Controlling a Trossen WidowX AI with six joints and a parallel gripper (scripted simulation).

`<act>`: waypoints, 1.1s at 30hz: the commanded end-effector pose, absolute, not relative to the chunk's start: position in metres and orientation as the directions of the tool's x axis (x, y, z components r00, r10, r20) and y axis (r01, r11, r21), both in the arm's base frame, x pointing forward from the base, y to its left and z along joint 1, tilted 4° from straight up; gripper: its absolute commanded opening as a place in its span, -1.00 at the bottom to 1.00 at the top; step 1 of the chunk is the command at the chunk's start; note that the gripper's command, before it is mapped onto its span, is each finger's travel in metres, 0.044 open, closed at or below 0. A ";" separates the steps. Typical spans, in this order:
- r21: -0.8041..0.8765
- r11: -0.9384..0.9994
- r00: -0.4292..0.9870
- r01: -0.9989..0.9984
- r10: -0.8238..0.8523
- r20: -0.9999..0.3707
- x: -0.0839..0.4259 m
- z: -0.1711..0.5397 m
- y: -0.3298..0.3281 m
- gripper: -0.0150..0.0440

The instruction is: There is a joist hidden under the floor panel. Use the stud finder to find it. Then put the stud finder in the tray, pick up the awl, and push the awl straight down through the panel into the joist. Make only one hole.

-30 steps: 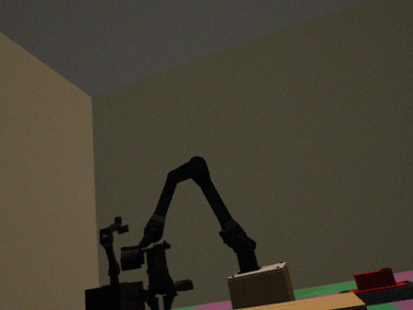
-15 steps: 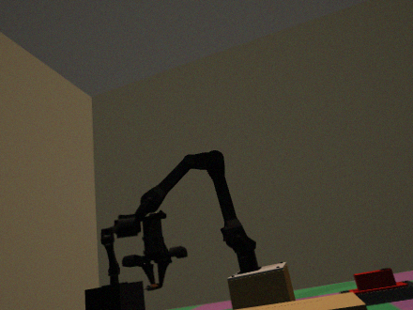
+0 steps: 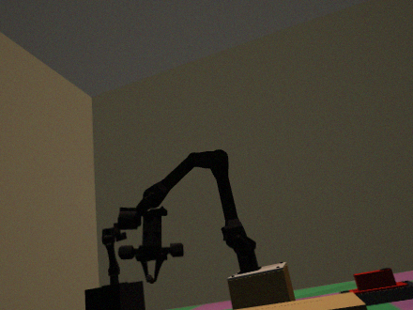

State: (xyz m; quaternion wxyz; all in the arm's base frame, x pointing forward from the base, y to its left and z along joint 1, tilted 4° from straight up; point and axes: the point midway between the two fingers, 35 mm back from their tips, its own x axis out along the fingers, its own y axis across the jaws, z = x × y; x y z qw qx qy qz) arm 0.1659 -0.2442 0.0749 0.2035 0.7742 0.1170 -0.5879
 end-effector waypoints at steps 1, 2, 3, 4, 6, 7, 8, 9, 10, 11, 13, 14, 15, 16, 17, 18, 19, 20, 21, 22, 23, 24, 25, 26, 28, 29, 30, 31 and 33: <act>0.261 -0.812 0.353 0.523 -0.072 -0.933 0.174 0.079 -0.245 -0.49; 0.283 -0.788 0.369 0.547 -0.076 -0.926 0.177 0.080 -0.245 -0.49; 0.305 -0.764 0.386 0.569 -0.079 -0.919 0.179 0.081 -0.246 -0.49; 0.327 -0.738 0.402 0.591 -0.083 -0.912 0.181 0.082 -0.246 -0.49; 0.373 -0.682 0.434 0.629 -0.089 -0.896 0.185 0.085 -0.247 -0.49; 0.396 -0.652 0.450 0.647 -0.092 -0.888 0.187 0.086 -0.247 -0.49; 0.418 -0.621 0.466 0.663 -0.095 -0.880 0.189 0.087 -0.248 -0.49; 0.441 -0.589 0.482 0.677 -0.098 -0.871 0.191 0.089 -0.248 -0.49; 0.463 -0.556 0.497 0.691 -0.100 -0.862 0.193 0.090 -0.248 -0.49; 0.485 -0.521 0.512 0.702 -0.103 -0.853 0.195 0.091 -0.248 -0.49; 0.527 -0.450 0.542 0.721 -0.107 -0.833 0.199 0.095 -0.249 -0.49; 0.547 -0.413 0.557 0.728 -0.109 -0.823 0.201 0.096 -0.249 -0.49; 0.566 -0.375 0.571 0.734 -0.111 -0.813 0.203 0.098 -0.249 -0.49; 0.585 -0.336 0.585 0.738 -0.112 -0.803 0.205 0.099 -0.249 -0.49; 0.603 -0.296 0.599 0.741 -0.114 -0.792 0.206 0.101 -0.249 -0.49; 0.620 -0.256 0.613 0.742 -0.115 -0.781 0.208 0.103 -0.249 -0.49; 0.636 -0.215 0.627 0.741 -0.116 -0.770 0.210 0.105 -0.249 -0.49; 0.650 -0.174 0.640 0.740 -0.117 -0.759 0.212 0.106 -0.249 -0.49; 0.664 -0.132 0.653 0.736 -0.117 -0.748 0.213 0.108 -0.249 -0.49; 0.676 -0.089 0.666 0.731 -0.118 -0.736 0.215 0.110 -0.249 -0.49; 0.687 -0.047 0.679 0.725 -0.118 -0.725 0.216 0.112 -0.249 -0.49; 0.697 -0.004 0.692 0.717 -0.118 -0.713 0.218 0.114 -0.249 -0.49; 0.705 0.039 0.704 0.708 -0.118 -0.701 0.219 0.116 -0.249 -0.49; 0.712 0.082 0.716 0.698 -0.117 -0.688 0.221 0.118 -0.248 -0.49; 0.720 0.168 0.739 0.673 -0.116 -0.664 0.224 0.122 -0.248 -0.49; 0.722 0.211 0.750 0.659 -0.115 -0.651 0.225 0.124 -0.248 -0.49; 0.722 0.253 0.761 0.644 -0.113 -0.638 0.226 0.126 -0.247 -0.49; 0.721 0.295 0.772 0.627 -0.112 -0.626 0.228 0.128 -0.247 -0.49; 0.713 0.378 0.793 0.591 -0.108 -0.600 0.230 0.133 -0.246 -0.49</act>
